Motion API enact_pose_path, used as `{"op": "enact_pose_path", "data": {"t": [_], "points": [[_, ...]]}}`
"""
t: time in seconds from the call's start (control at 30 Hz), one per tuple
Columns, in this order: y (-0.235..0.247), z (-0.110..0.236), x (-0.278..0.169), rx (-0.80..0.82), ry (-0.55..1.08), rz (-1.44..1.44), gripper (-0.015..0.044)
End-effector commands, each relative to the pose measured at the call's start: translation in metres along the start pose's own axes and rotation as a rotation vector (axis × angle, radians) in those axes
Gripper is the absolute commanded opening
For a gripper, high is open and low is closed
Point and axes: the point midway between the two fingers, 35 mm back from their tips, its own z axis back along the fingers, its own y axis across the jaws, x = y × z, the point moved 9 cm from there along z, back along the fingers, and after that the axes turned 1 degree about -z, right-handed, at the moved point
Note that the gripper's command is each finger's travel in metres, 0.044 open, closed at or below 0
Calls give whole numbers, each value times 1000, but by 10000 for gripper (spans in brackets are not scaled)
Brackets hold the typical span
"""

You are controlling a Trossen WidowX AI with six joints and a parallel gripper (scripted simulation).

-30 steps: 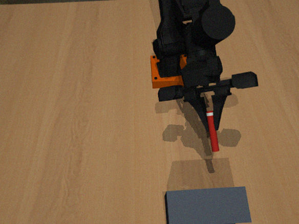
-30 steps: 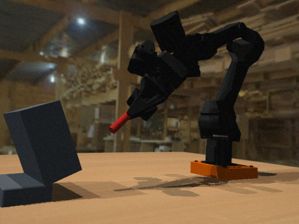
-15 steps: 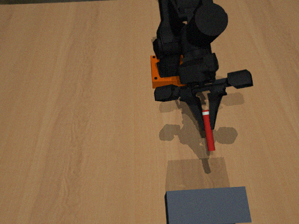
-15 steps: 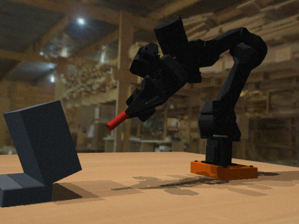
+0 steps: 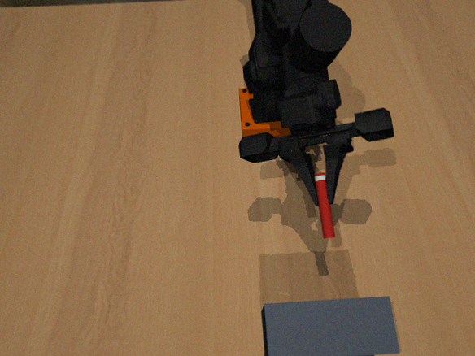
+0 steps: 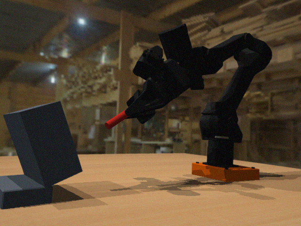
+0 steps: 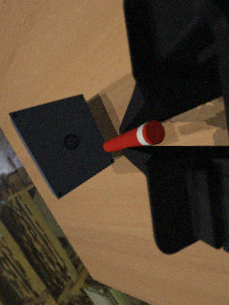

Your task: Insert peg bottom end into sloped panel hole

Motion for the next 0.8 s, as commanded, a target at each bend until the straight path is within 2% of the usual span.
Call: {"op": "enact_pose_path", "data": {"t": [0.0, 0.77], "points": [[-3, 1, -2, 0, -27, 17, 0], [-8, -11, -1, 6, -82, 44, 0]]}}
